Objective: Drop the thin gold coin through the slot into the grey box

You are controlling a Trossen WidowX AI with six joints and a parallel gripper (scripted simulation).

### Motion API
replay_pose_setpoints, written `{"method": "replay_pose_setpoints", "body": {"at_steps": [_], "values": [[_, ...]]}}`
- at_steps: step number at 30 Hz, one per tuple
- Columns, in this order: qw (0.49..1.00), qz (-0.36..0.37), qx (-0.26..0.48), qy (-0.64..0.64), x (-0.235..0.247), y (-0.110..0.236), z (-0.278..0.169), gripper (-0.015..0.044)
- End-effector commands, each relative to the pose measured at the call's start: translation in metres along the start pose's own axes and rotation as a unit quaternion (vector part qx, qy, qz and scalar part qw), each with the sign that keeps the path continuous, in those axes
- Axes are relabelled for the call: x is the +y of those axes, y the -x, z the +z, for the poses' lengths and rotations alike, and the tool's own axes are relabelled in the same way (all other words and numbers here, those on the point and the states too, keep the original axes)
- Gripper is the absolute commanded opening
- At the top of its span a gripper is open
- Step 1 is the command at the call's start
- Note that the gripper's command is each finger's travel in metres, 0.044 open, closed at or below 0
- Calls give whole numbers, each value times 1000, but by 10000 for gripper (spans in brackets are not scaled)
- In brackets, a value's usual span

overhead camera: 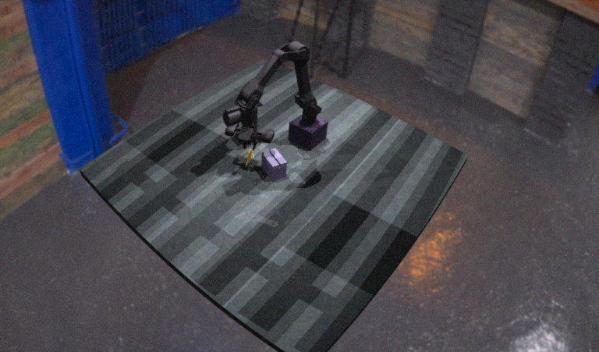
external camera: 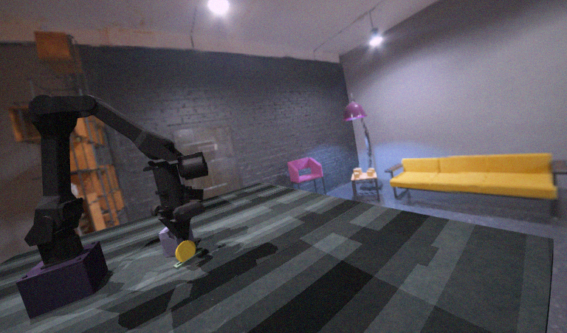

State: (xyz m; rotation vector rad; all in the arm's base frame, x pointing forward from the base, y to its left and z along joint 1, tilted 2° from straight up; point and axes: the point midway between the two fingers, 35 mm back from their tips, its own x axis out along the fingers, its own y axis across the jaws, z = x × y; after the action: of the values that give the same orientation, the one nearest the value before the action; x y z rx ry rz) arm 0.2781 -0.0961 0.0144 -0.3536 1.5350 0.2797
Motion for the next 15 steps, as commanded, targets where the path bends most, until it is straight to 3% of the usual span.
{"method": "replay_pose_setpoints", "body": {"at_steps": [1, 15], "values": [[1000, 3, -1, 2, 1, -6, 0, 161], [1000, 3, -1, 2, 1, -28, 1, 161]]}}
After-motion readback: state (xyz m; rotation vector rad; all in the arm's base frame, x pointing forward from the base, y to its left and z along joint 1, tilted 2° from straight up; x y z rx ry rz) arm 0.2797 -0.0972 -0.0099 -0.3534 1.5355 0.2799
